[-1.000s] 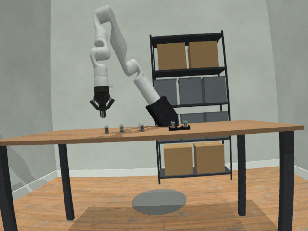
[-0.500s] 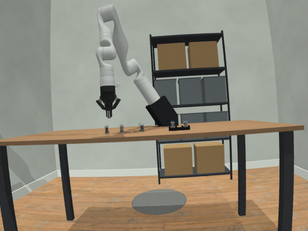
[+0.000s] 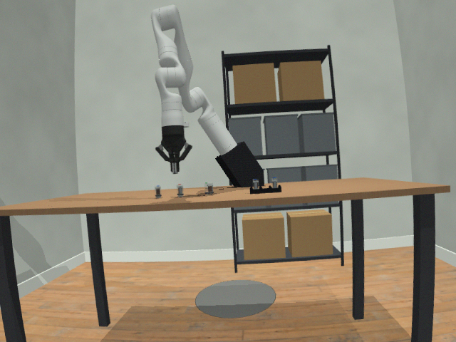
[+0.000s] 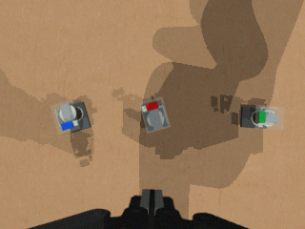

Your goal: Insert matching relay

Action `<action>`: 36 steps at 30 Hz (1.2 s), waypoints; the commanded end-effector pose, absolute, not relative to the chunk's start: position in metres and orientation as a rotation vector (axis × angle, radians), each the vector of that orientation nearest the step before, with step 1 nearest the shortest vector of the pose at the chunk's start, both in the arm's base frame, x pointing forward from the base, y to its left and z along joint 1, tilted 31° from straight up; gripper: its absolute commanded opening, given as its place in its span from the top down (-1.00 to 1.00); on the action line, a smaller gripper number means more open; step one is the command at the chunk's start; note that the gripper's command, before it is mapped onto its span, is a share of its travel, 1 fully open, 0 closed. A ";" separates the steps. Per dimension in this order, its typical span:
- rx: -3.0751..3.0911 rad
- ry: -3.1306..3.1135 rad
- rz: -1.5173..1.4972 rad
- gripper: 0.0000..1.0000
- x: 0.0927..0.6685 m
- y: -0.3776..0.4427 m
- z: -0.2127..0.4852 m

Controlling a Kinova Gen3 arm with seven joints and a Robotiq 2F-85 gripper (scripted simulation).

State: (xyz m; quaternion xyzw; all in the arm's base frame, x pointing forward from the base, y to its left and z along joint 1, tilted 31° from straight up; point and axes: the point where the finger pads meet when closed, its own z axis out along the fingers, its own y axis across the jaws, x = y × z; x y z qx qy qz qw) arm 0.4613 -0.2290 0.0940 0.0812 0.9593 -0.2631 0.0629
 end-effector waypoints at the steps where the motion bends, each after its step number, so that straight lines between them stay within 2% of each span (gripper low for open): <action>1: 0.243 2.898 -0.795 1.00 0.462 -0.228 0.094; 36: 0.243 2.898 -0.793 1.00 0.466 -0.214 0.086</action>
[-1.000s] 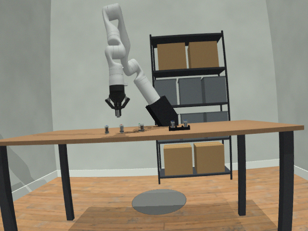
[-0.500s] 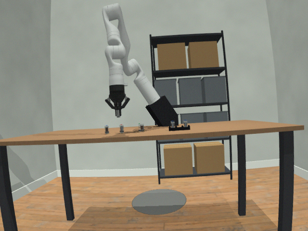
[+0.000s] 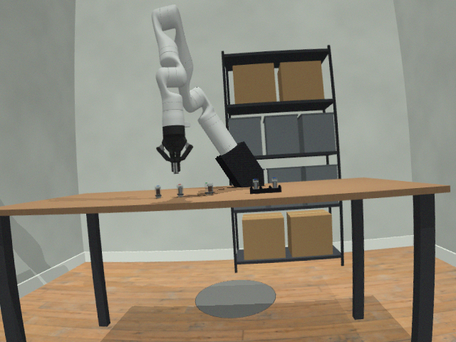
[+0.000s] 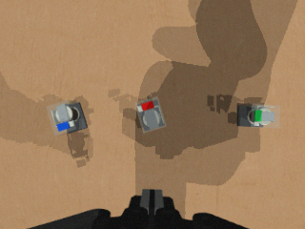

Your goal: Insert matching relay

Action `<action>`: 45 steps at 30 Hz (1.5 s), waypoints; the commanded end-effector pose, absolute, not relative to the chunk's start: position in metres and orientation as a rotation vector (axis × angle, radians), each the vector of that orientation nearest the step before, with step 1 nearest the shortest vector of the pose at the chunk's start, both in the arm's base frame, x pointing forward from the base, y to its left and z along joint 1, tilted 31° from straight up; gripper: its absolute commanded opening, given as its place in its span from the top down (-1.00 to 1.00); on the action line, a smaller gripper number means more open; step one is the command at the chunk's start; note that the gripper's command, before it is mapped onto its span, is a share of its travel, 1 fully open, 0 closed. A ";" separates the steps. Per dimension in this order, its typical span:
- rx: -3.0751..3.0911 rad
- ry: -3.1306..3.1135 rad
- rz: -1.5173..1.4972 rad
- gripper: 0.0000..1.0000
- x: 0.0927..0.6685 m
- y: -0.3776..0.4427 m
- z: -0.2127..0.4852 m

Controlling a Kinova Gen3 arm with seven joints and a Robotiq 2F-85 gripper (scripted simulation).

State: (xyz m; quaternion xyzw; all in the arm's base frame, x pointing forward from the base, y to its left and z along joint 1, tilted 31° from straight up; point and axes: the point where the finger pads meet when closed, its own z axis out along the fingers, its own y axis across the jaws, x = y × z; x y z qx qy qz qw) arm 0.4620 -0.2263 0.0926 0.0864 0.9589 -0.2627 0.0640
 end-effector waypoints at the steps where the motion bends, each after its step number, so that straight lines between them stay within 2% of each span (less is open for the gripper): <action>1: 0.243 2.899 -0.791 1.00 0.470 -0.200 0.078; 9: 0.243 2.898 -0.794 1.00 0.479 -0.141 0.043; 45: 0.243 2.898 -0.794 1.00 0.479 -0.140 0.043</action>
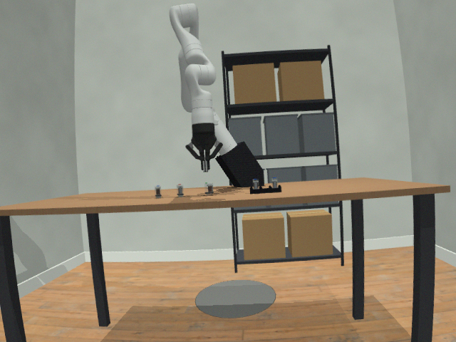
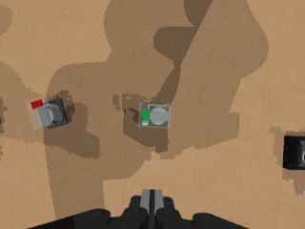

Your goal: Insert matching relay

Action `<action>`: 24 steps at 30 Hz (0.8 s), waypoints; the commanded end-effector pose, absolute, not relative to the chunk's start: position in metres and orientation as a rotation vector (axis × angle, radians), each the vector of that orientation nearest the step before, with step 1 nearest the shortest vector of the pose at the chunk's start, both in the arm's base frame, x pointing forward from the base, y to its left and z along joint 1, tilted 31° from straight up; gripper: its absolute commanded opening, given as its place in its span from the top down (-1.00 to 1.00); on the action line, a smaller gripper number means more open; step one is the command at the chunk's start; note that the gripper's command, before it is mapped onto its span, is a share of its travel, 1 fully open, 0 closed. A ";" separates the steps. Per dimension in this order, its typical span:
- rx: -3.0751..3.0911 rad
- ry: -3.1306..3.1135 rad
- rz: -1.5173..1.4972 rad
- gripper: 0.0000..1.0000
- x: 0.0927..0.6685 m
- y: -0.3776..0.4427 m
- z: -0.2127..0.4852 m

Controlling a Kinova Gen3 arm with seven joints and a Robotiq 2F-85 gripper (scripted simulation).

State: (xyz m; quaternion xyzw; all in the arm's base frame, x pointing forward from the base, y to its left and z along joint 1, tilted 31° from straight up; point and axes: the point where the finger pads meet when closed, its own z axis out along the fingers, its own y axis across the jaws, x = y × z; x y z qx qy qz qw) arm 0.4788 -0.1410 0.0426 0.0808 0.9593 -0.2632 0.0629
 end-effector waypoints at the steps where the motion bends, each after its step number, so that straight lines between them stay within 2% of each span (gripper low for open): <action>1: 0.243 2.898 -0.794 1.00 0.479 -0.140 0.043; 14: 0.287 2.887 -0.789 1.00 0.478 -0.145 0.046; 24: 1.050 2.587 -0.669 1.00 0.440 -0.215 0.089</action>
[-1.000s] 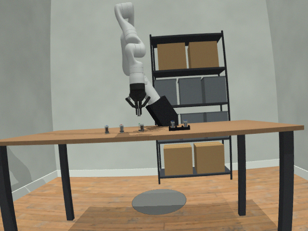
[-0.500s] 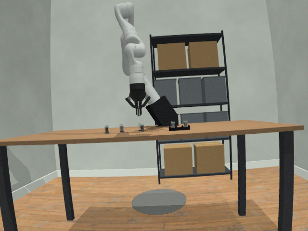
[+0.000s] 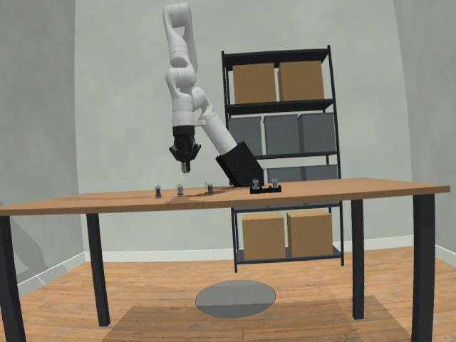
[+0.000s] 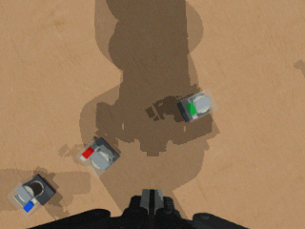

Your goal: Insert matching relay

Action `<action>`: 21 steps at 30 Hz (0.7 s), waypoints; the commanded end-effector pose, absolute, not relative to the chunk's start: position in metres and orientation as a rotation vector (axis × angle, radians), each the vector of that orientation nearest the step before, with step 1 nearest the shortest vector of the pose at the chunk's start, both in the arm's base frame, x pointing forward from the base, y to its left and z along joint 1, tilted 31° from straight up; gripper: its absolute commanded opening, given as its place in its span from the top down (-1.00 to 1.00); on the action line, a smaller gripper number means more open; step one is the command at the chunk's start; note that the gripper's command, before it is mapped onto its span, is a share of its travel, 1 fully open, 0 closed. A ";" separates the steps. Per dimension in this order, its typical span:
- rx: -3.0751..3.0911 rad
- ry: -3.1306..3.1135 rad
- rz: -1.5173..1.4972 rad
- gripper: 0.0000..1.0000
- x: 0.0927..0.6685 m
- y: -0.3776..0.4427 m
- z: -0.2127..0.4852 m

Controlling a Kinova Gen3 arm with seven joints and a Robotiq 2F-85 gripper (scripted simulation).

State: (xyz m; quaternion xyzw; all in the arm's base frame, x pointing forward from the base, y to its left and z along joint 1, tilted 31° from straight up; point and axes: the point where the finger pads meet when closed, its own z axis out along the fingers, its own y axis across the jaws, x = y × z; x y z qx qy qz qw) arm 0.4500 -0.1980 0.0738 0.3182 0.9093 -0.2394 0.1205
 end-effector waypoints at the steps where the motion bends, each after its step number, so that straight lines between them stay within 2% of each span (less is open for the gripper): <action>1: 1.132 2.539 -0.653 1.00 0.435 -0.223 0.094; 10: 1.638 2.144 -0.525 1.00 0.396 -0.273 0.126; 16: 1.729 2.051 -0.497 1.00 0.387 -0.283 0.132; 17: 1.729 2.051 -0.497 -0.06 0.387 -0.283 0.132; 21: 1.729 2.051 -0.497 -0.06 0.387 -0.283 0.132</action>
